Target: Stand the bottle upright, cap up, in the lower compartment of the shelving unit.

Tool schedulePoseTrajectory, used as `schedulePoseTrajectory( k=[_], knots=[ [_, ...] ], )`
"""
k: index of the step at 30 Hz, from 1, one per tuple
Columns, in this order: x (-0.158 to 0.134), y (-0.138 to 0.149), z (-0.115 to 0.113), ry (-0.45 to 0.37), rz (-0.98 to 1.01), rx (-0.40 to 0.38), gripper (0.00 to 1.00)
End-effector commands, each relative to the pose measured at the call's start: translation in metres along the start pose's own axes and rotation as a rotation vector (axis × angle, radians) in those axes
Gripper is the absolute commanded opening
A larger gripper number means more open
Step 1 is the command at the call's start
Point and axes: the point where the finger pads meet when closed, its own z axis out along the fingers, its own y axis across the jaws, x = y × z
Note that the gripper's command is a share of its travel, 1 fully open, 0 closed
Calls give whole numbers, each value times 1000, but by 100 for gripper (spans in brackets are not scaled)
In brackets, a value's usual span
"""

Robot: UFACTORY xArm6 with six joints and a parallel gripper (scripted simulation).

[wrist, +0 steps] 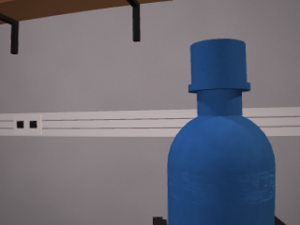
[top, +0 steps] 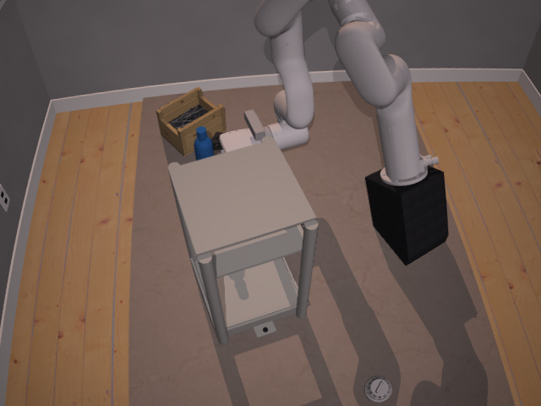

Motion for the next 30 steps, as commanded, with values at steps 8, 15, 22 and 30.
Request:
schedulePoseTrajectory(
  k=[8,15,22,30],
  knots=[
    [1,-29,0,2,-1,0,0],
    [1,-45,0,2,-1,0,0],
    [1,-66,1,2,-1,0,0],
    [1,-83,1,2,-1,0,0]
  ],
)
